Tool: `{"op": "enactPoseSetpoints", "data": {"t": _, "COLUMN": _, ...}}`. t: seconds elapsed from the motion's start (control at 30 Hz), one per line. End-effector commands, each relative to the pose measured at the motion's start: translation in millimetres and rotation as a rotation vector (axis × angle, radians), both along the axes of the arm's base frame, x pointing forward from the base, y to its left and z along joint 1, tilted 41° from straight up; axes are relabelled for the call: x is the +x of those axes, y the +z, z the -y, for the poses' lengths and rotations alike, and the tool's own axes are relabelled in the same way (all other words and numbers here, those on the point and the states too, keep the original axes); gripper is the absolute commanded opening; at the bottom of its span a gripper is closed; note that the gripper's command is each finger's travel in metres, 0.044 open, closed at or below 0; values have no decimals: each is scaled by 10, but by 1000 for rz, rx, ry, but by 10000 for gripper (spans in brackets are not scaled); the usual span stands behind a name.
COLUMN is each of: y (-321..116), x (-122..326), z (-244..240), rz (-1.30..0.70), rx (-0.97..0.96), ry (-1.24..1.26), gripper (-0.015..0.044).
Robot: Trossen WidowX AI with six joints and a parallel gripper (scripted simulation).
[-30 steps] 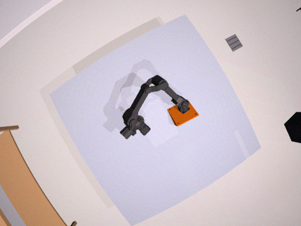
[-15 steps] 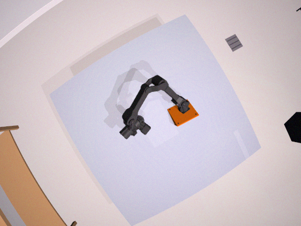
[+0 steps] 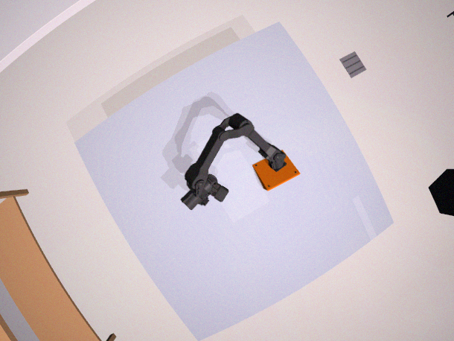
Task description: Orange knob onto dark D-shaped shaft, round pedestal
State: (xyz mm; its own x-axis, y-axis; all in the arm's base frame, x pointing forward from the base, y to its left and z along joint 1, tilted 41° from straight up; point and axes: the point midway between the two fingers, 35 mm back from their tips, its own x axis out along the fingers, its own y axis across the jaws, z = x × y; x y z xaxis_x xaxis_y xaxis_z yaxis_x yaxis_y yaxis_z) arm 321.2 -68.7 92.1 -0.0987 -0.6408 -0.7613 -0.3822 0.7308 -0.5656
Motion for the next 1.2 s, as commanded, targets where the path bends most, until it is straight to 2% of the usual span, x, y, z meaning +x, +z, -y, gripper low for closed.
{"op": "enactPoseSetpoints", "data": {"t": 0.0, "y": 10, "x": 4, "z": 12, "rz": 1, "rx": -5, "ry": 3, "gripper": 0}}
{"op": "enactPoseSetpoints", "data": {"t": 0.27, "y": 46, "x": 13, "z": -7, "rz": -5, "rx": -4, "ry": 9, "gripper": 0}}
{"op": "enactPoseSetpoints", "data": {"t": 0.5, "y": 27, "x": 13, "z": -11, "rz": -134, "rx": 16, "ry": 162, "gripper": 0}}
{"op": "enactPoseSetpoints", "data": {"t": 1.17, "y": 16, "x": 6, "z": 9, "rz": -134, "rx": 16, "ry": 162, "gripper": 0}}
